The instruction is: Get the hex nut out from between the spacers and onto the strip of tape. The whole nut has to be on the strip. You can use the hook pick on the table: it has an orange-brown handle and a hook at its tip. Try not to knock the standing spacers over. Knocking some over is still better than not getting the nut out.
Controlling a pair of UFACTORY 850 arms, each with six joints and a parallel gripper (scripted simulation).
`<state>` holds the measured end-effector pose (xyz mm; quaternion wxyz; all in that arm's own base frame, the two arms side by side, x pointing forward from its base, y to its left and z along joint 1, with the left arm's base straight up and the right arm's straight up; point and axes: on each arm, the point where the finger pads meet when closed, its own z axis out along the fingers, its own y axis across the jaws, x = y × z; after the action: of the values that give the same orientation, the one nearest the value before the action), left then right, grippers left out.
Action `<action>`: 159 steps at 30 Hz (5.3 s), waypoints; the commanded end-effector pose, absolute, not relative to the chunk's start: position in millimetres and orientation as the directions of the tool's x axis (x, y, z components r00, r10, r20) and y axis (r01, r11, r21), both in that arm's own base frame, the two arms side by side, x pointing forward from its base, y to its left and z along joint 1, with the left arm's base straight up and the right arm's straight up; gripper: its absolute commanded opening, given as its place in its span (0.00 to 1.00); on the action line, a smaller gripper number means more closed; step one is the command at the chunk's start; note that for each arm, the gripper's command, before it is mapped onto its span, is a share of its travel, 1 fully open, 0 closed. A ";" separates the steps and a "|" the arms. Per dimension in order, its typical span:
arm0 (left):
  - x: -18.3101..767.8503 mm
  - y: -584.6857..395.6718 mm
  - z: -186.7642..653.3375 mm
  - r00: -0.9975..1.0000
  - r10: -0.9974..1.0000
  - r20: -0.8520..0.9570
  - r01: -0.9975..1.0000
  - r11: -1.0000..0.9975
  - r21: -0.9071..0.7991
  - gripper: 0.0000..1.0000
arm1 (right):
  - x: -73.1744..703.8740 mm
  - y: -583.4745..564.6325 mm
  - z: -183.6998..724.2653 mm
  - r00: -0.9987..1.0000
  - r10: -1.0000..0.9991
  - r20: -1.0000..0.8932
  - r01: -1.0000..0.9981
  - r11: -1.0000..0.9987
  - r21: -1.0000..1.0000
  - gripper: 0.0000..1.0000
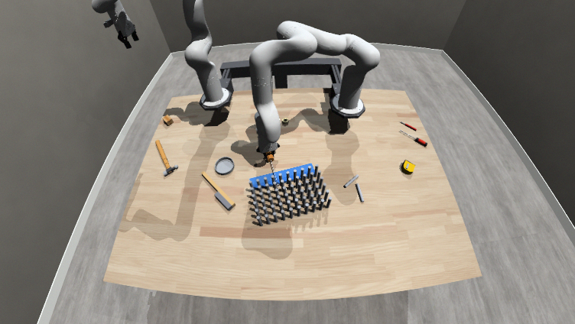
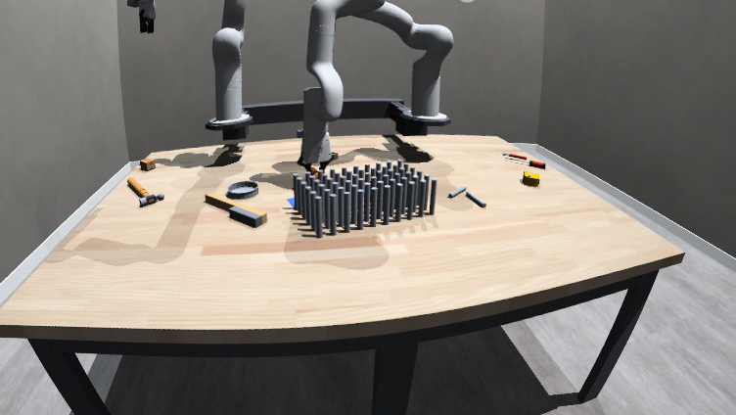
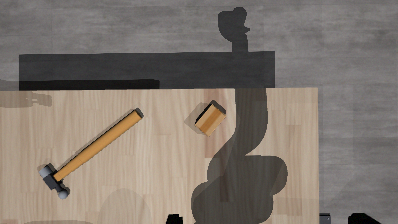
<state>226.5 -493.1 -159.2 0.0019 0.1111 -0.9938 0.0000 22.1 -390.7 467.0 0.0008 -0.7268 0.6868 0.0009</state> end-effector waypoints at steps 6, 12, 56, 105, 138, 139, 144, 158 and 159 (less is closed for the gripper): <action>214.9 -496.7 -158.6 -0.975 -0.221 0.003 -0.221 0.975 -0.001 0.00 | 22.1 -391.2 468.0 0.057 -0.998 0.000 -0.998 -0.057 0.000 1.00; 204.3 -499.1 -158.6 -0.975 -0.221 0.003 -0.221 0.975 -0.001 0.00 | 22.1 -391.2 468.0 0.057 -0.998 0.000 -0.998 -0.057 0.000 1.00; 190.9 -502.1 -155.9 -0.975 -0.221 0.003 -0.221 0.975 -0.001 0.00 | 22.1 -391.2 468.0 0.057 -0.998 0.000 -0.998 -0.057 0.000 1.00; 184.7 -474.6 -140.2 -0.975 -0.221 0.001 -0.221 0.975 0.000 0.00 | 22.1 -391.2 468.0 0.057 -0.998 0.000 -0.998 -0.057 0.000 1.00; 177.7 -443.9 -140.3 -0.975 -0.221 0.003 -0.221 0.975 -0.001 0.00 | 22.1 -391.2 468.0 0.057 -0.998 0.000 -0.998 -0.057 0.000 1.00; 177.7 -443.8 -140.3 -0.975 -0.221 0.003 -0.221 0.975 -0.001 0.00 | 22.1 -391.2 468.0 0.057 -0.998 0.000 -0.998 -0.057 0.000 1.00; 177.6 -443.5 -140.3 -0.975 -0.221 0.003 -0.221 0.975 -0.001 0.00 | 22.1 -391.2 468.0 0.057 -0.998 0.000 -0.998 -0.057 0.000 1.00; 177.6 -443.5 -140.3 -0.975 -0.221 0.003 -0.221 0.975 -0.001 0.00 | 22.1 -391.2 468.0 0.057 -0.998 0.000 -0.998 -0.057 0.000 1.00; 177.6 -443.5 -140.3 -0.975 -0.221 0.003 -0.221 0.975 -0.001 0.00 | 22.1 -391.2 468.0 0.057 -0.998 0.000 -0.998 -0.057 0.000 1.00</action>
<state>177.3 -442.7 -140.8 0.0014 0.1110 -0.9938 -0.0001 22.1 -390.7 467.0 0.0008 -0.7268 0.6868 0.0009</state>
